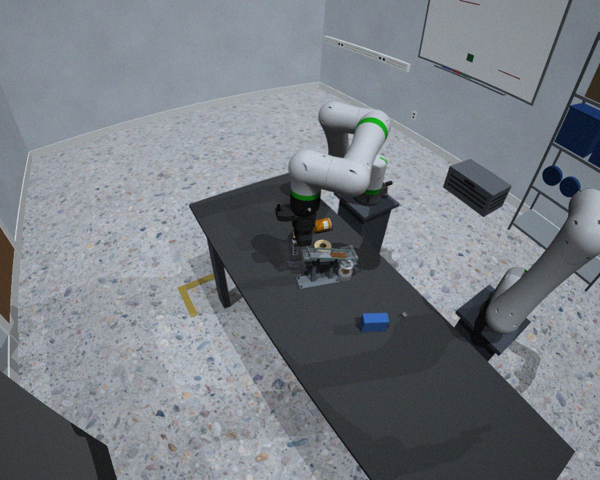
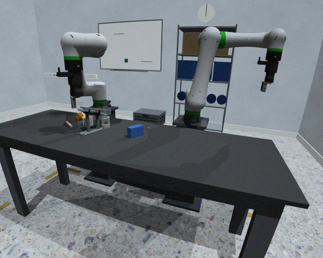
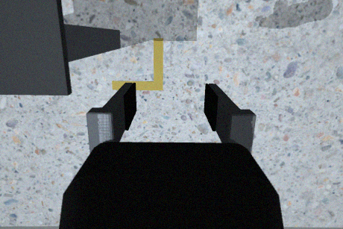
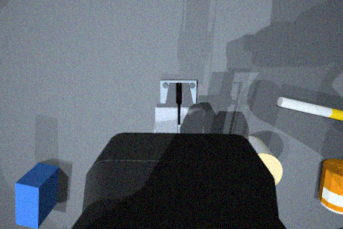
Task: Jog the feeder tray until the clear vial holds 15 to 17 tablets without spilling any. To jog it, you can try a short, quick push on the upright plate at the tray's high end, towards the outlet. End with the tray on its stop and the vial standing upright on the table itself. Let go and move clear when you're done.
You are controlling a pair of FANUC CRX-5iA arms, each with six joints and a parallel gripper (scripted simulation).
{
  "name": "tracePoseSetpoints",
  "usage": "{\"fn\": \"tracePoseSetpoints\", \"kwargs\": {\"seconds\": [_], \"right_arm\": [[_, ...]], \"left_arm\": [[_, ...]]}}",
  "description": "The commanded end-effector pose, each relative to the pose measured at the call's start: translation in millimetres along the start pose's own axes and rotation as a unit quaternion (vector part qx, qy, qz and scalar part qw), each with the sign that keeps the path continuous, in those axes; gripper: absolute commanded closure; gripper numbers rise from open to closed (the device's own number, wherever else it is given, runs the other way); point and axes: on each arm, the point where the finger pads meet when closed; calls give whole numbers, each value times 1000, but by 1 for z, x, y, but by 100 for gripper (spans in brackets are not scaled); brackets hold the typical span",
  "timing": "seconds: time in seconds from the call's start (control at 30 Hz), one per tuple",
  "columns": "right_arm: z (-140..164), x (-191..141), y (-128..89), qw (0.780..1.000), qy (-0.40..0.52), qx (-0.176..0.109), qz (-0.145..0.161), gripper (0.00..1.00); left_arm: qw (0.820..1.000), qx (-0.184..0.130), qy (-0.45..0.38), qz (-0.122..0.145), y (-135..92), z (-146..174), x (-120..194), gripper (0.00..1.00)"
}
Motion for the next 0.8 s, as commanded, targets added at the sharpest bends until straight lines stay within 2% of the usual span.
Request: {"fn": "tracePoseSetpoints", "kwargs": {"seconds": [0.0,0.43,0.77], "right_arm": [[0,0,-2,1000,0,1,1,100],[0,0,-3,1000,0,1,1,100],[0,0,-20,1000,0,1,1,100]], "left_arm": [[1000,-1,0,0,-1,0,0,0],[1000,-1,0,0,-1,0,0,0],[1000,-1,0,0,-1,0,0,0]]}}
Point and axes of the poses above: on each arm, the point where the finger pads meet when closed, its own y axis out along the fingers, its own x axis across the jaws, z = x × y, and after that the axes turned 1 degree about y, right-handed
